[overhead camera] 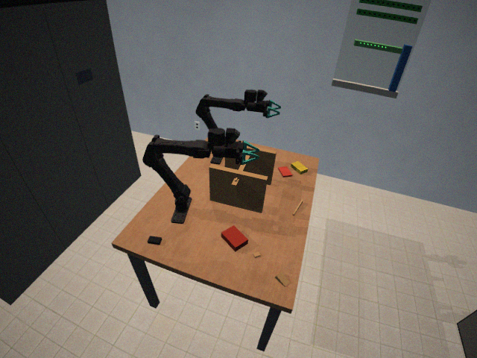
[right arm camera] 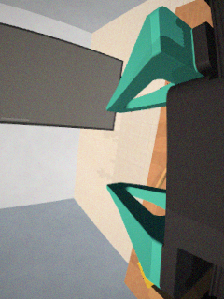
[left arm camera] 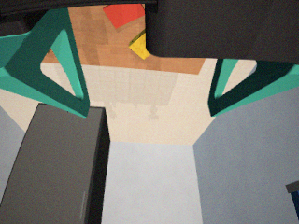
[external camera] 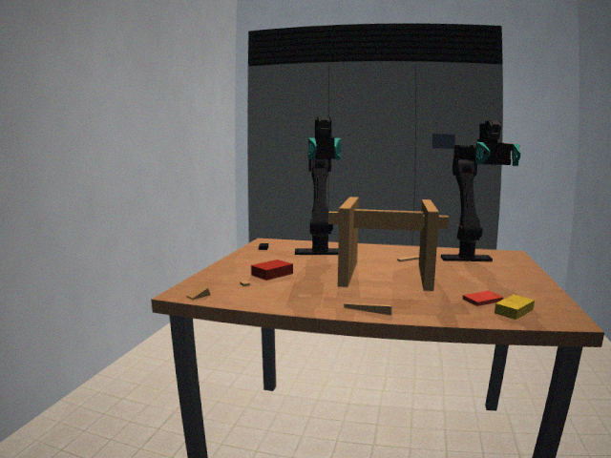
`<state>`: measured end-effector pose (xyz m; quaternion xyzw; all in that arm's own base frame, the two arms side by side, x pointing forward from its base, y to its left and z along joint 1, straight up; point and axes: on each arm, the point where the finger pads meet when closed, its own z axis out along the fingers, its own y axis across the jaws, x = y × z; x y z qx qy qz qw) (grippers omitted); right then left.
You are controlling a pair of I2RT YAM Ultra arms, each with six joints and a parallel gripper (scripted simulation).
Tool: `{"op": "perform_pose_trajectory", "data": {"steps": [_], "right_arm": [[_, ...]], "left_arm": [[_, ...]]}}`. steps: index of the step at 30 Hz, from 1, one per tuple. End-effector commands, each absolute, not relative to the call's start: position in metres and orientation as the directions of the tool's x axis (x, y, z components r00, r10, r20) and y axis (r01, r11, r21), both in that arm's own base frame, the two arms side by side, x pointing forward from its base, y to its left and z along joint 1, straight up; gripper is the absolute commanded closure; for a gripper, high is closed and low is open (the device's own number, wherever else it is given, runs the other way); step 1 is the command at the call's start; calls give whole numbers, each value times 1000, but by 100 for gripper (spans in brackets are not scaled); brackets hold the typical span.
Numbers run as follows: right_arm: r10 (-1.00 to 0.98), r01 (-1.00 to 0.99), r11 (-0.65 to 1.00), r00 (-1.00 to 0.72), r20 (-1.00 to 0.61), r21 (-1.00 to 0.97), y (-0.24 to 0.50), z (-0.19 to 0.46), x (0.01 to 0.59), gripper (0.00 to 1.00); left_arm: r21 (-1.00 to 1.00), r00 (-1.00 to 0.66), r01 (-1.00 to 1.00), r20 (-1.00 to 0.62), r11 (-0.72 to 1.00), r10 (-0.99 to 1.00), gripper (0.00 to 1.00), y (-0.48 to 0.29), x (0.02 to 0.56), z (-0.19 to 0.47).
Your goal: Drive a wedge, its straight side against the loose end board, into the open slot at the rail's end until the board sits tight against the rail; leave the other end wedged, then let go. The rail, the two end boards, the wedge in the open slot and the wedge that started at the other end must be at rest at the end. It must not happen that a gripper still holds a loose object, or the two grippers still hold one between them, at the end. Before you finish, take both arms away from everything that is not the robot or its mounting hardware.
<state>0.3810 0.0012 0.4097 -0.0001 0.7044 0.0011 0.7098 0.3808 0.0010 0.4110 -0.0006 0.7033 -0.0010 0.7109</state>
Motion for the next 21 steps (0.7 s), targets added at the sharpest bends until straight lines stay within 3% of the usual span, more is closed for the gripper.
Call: {"op": "perform_pose_trajectory", "data": {"steps": [1, 17, 21], "right_arm": [[-1, -3, 1000, 52, -999, -1, 3, 430, 380, 42], [-5, 4, 1000, 23, -1000, -5, 0, 420, 382, 42], [49, 0, 999, -48, -998, 49, 8, 408, 380, 42]], "left_arm": [[4, 52, -2, -999, 1000, 4, 41, 1, 381, 428], [5, 49, 6, -999, 1000, 4, 41, -2, 376, 425], [-57, -59, 17, -997, 998, -56, 41, -13, 385, 404]]}}
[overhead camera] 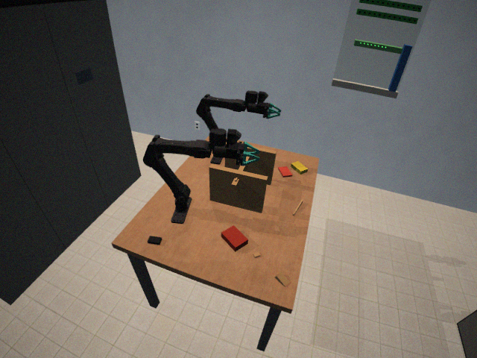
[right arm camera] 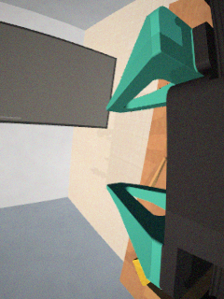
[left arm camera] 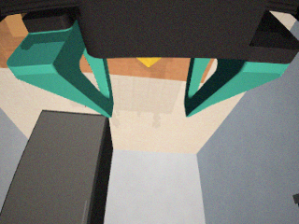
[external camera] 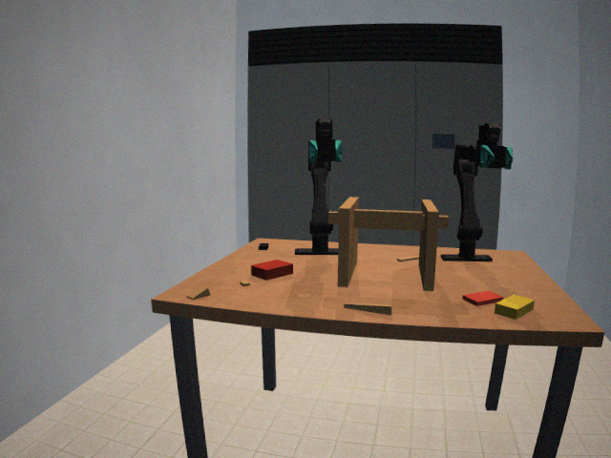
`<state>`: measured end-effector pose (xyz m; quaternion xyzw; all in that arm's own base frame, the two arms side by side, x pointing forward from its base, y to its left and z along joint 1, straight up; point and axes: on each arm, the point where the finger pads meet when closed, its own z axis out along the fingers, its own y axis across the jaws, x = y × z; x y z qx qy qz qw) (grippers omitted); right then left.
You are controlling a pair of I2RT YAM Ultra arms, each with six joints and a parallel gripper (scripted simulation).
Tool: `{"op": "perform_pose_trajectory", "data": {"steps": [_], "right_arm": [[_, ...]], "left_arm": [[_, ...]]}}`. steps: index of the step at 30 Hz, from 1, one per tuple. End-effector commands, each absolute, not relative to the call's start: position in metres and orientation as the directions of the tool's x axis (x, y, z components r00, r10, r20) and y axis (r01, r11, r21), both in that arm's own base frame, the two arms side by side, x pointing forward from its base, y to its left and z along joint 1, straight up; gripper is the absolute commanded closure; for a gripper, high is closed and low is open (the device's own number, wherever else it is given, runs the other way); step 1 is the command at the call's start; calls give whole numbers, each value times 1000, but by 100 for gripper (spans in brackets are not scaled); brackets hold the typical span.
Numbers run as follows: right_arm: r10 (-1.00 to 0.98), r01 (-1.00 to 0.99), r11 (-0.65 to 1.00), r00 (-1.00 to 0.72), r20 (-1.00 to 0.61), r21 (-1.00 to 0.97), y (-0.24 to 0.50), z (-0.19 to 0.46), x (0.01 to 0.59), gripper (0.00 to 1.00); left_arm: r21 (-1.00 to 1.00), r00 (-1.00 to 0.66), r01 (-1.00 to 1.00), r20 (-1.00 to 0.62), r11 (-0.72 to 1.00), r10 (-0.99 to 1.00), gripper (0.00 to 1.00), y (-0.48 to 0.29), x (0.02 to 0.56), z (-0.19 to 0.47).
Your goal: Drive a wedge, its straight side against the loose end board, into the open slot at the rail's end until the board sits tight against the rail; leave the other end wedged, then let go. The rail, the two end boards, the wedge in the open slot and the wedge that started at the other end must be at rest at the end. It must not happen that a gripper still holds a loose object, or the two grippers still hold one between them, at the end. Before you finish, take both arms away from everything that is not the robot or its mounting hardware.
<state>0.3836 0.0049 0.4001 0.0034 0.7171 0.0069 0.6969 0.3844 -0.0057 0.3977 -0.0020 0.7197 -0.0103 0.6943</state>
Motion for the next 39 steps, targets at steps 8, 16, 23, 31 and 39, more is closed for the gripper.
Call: {"op": "perform_pose_trajectory", "data": {"steps": [8, 16, 23, 31, 39], "right_arm": [[129, 20, 992, -205, -970, 128, 23, 377, 379, 42], [193, 45, 981, -368, -910, 189, 48, 350, 368, 42], [223, 84, 974, -481, -848, 209, 64, 331, 353, 42], [239, 136, 971, -597, -766, 197, 78, 311, 329, 42], [234, 203, 971, -712, -662, 125, 87, 291, 292, 42]], "left_arm": [[-157, -220, 25, -964, 987, -148, 41, -44, 380, 376], [-227, -407, 38, -893, 973, -192, 41, -92, 367, 347], [-247, -530, 28, -825, 969, -195, 41, -124, 346, 327], [-230, -652, 11, -739, 973, -168, 41, -155, 313, 308], [-144, -761, -7, -642, 990, -98, 41, -178, 265, 289]]}}
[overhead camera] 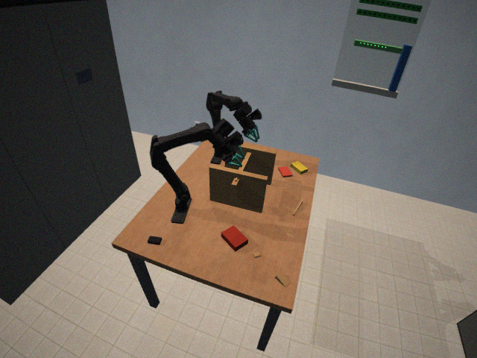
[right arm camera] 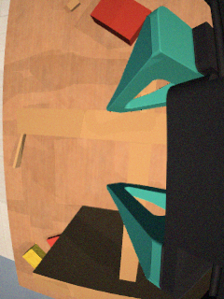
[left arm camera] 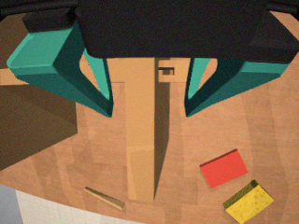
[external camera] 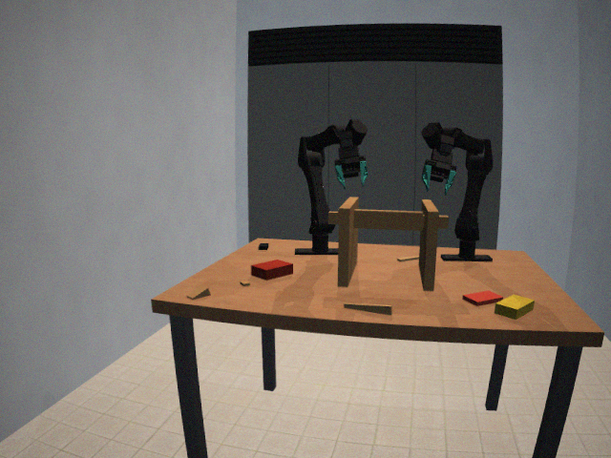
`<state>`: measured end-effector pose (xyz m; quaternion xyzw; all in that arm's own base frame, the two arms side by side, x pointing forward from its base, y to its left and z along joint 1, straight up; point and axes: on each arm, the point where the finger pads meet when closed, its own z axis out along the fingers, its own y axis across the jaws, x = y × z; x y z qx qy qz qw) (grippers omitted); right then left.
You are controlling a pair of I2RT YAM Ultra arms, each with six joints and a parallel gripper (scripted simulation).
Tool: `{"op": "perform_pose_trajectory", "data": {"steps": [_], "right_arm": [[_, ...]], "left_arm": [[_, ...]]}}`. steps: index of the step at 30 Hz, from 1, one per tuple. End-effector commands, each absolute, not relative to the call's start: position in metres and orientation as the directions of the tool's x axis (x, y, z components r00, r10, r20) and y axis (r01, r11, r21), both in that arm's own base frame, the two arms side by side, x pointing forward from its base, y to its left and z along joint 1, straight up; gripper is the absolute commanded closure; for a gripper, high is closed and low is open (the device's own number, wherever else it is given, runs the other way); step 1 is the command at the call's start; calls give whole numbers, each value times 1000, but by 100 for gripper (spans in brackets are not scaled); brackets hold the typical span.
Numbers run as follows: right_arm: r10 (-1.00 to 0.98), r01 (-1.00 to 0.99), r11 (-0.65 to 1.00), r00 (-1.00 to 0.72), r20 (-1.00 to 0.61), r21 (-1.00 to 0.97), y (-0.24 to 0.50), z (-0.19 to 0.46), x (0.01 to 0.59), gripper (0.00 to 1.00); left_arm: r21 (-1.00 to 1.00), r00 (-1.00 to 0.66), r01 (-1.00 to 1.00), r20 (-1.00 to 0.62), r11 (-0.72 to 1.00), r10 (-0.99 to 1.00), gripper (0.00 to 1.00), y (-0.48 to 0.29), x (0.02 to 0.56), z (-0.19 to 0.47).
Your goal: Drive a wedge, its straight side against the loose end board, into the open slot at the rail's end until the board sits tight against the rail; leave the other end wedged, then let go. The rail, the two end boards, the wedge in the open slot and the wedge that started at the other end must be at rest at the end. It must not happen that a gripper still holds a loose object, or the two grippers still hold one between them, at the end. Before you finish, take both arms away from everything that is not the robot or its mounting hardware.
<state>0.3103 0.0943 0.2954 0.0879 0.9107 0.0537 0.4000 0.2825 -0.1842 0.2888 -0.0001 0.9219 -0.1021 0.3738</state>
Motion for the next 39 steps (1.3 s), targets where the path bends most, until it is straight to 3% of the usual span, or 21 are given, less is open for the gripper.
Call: {"op": "perform_pose_trajectory", "data": {"steps": [1, 16, 25, 39], "right_arm": [[234, 203, 971, -712, -662, 125, 87, 291, 292, 42], [187, 230, 973, -795, -577, -1, 91, 285, 248, 42], [183, 192, 980, -765, -617, 53, 97, 299, 250, 42], [177, 211, 977, -788, -590, 11, 90, 266, 249, 42]], "left_arm": [[-144, -761, -7, -642, 990, -98, 41, -178, 265, 289], [-4, -812, 41, -583, 999, 31, 41, -195, 206, 286], [-69, -789, 88, -613, 994, 27, 41, -202, 204, 301], [-68, -790, 82, -613, 994, 24, 41, -201, 205, 301]]}}
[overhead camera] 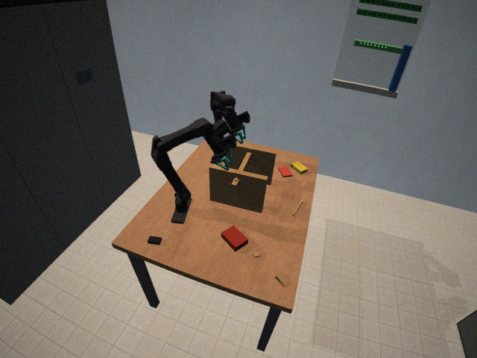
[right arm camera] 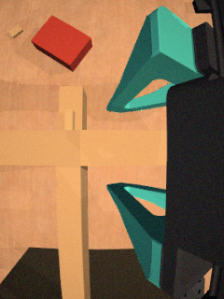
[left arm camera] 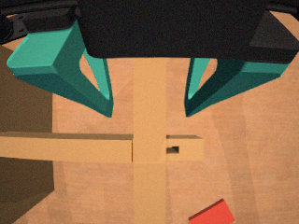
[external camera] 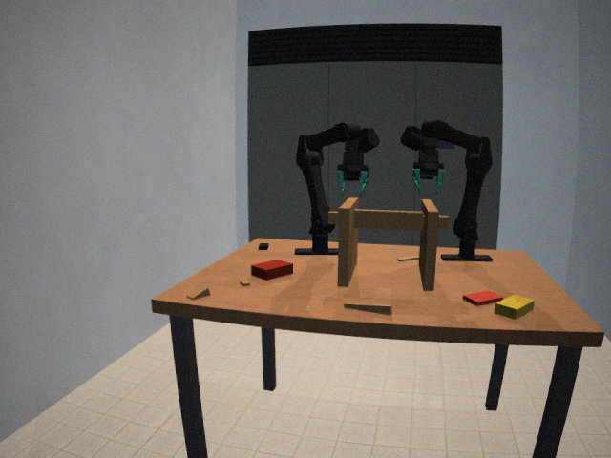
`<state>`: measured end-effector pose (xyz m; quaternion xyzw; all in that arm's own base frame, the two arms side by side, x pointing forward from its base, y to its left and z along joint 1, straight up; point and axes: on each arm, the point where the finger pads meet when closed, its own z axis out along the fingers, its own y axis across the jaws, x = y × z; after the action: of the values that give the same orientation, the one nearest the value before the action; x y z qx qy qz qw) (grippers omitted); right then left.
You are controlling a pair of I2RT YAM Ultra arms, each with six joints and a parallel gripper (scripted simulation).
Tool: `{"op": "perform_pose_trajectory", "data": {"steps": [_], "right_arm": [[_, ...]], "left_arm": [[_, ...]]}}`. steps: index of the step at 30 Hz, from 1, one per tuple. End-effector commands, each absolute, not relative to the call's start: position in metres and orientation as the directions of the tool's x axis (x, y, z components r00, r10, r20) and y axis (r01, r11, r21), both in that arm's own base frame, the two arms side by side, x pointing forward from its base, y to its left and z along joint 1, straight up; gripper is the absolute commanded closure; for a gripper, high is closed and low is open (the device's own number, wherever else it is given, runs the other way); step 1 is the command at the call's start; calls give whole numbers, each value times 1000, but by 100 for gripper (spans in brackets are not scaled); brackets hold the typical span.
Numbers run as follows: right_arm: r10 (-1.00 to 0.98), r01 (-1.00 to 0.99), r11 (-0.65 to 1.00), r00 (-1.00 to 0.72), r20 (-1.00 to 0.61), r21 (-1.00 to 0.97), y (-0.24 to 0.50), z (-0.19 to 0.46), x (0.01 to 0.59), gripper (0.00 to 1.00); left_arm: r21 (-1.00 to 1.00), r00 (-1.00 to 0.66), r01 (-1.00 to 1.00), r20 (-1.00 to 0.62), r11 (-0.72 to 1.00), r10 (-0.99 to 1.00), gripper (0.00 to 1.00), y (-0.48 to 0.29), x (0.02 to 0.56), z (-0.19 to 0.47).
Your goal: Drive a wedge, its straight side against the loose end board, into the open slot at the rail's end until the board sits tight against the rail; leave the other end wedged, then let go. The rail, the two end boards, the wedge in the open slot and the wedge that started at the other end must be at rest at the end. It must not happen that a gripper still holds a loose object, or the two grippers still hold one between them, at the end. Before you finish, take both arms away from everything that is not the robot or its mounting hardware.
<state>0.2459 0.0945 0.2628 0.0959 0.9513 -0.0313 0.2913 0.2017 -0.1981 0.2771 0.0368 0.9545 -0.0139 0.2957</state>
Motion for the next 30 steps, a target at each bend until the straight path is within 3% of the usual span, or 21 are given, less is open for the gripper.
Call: {"op": "perform_pose_trajectory", "data": {"steps": [1, 30], "right_arm": [[179, 213, 977, -788, -589, 11, 89, 265, 249, 42], [177, 211, 977, -786, -592, 13, 90, 233, 249, 42]], "left_arm": [[-68, -790, 82, -613, 994, 24, 41, -201, 205, 301], [-68, -790, 82, -613, 994, 24, 41, -201, 205, 301]]}}
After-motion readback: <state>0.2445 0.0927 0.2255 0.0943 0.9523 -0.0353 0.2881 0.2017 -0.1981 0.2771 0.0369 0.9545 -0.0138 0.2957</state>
